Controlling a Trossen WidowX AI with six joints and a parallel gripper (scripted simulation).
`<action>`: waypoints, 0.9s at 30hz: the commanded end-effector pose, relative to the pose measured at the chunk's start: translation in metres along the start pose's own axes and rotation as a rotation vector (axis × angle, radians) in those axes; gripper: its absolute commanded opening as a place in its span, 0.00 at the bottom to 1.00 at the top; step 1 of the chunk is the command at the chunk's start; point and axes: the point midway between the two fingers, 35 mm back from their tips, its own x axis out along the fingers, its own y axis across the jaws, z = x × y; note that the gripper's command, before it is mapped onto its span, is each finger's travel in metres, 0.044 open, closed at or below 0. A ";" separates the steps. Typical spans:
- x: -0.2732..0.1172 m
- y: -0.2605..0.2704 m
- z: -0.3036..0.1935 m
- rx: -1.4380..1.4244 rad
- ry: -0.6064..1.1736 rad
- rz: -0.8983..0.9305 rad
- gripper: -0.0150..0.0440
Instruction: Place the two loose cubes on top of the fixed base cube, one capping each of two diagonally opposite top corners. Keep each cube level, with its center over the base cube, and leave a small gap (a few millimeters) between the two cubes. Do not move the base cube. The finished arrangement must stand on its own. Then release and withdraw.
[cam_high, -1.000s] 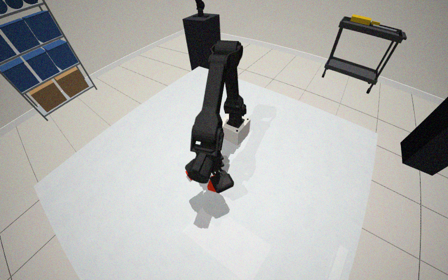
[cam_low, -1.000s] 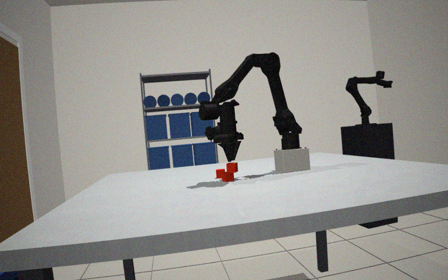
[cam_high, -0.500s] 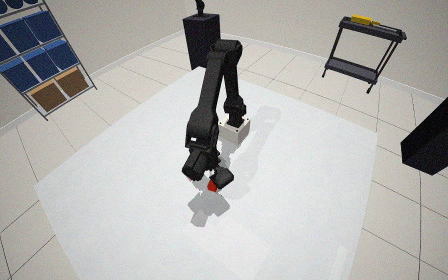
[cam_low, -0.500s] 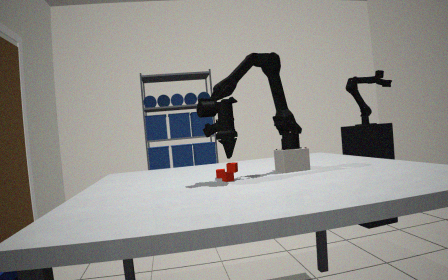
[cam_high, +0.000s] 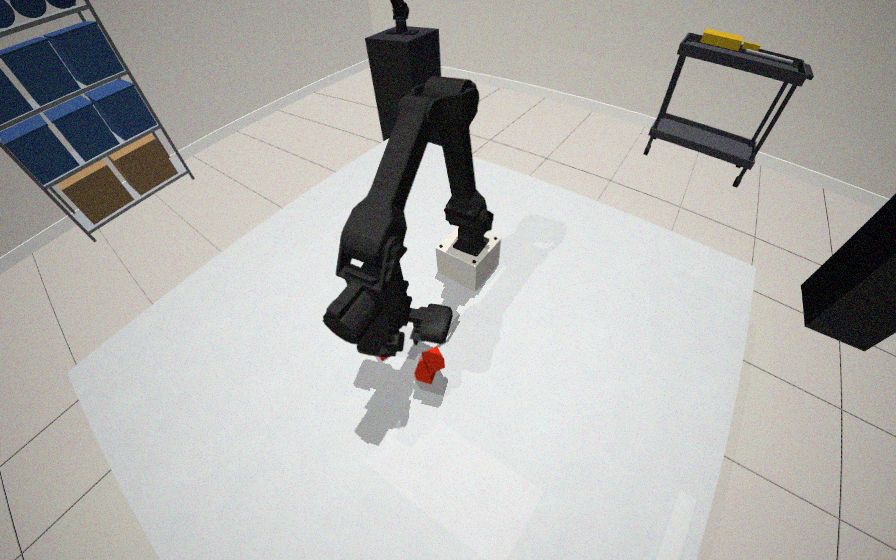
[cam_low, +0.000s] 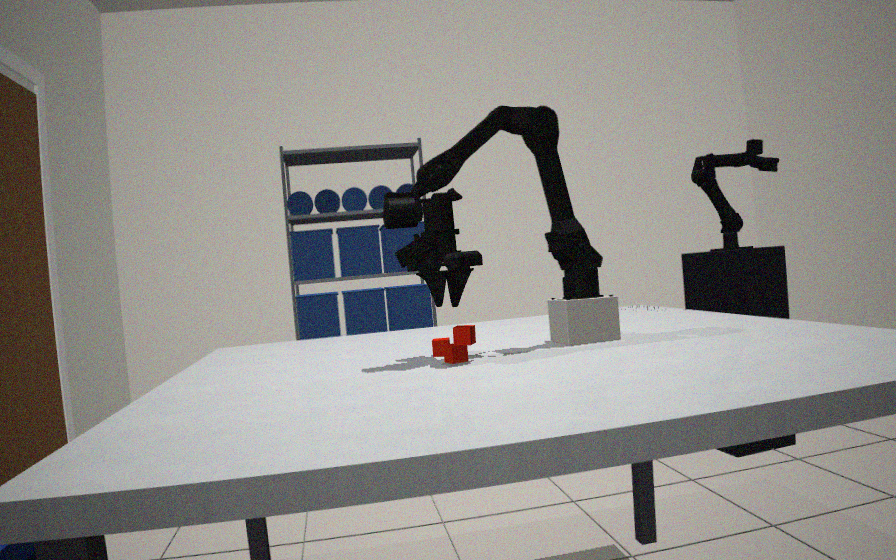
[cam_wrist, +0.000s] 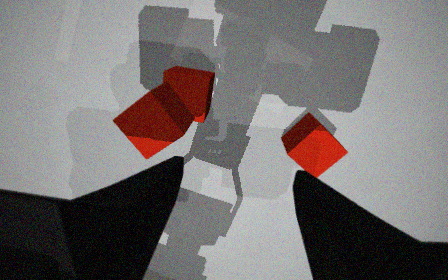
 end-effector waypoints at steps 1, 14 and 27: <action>-0.006 -0.011 -0.001 -0.151 -0.005 -0.005 0.70; -0.021 -0.049 -0.012 -0.741 -0.002 -0.010 0.70; 0.001 -0.063 -0.015 -0.945 0.000 -0.011 0.70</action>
